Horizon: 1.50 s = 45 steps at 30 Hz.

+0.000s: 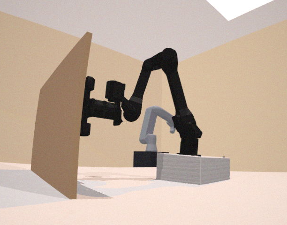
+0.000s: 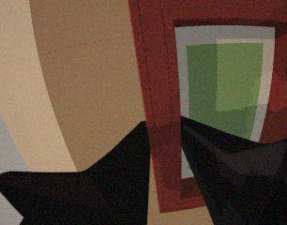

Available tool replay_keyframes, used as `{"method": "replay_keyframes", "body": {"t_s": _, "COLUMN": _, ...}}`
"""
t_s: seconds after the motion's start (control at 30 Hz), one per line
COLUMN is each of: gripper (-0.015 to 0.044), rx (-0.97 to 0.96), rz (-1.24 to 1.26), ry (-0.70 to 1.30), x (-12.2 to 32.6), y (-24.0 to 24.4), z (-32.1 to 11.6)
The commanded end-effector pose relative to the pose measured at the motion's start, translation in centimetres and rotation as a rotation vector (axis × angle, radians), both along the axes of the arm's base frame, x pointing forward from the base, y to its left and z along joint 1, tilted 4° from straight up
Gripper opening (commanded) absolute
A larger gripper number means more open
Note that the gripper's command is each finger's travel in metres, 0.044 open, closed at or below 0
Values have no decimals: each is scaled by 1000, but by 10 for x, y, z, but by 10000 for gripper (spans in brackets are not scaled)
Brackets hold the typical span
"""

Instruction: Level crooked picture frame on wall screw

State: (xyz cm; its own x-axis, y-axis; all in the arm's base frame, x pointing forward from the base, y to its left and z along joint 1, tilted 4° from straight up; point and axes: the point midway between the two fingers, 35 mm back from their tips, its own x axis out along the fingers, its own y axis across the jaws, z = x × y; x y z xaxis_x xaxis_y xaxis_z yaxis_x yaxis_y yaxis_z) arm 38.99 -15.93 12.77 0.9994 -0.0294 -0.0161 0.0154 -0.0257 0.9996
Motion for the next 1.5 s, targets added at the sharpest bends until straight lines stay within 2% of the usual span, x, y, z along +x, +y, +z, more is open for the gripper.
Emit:
{"method": "replay_keyframes", "body": {"t_s": 0.0, "gripper": 0, "rx": 23, "rz": 1, "ry": -3, "x": 0, "y": 0, "z": 0}}
{"method": "replay_keyframes", "body": {"t_s": 0.2, "gripper": 0, "rx": 57, "rz": 1, "ry": -4, "x": 0, "y": 0, "z": -1}}
{"method": "replay_keyframes", "body": {"t_s": 0.53, "gripper": 260, "rx": 35, "rz": 0, "ry": -1, "x": 0, "y": 0, "z": -1}}
{"method": "replay_keyframes", "body": {"t_s": 0.7, "gripper": 260, "rx": 15, "rz": 1, "ry": 0, "x": -10, "y": -2, "z": -1}}
{"method": "replay_keyframes", "body": {"t_s": 0.93, "gripper": 260, "rx": -174, "rz": 8, "ry": 2, "x": -98, "y": 1, "z": -3}}
{"method": "replay_keyframes", "body": {"t_s": 1.2, "gripper": 260, "rx": -156, "rz": -1, "ry": 7, "x": -95, "y": -2, "z": -3}}
{"method": "replay_keyframes", "body": {"t_s": 1.47, "gripper": 260, "rx": -219, "rz": -12, "ry": 14, "x": -135, "y": -1, "z": 24}}
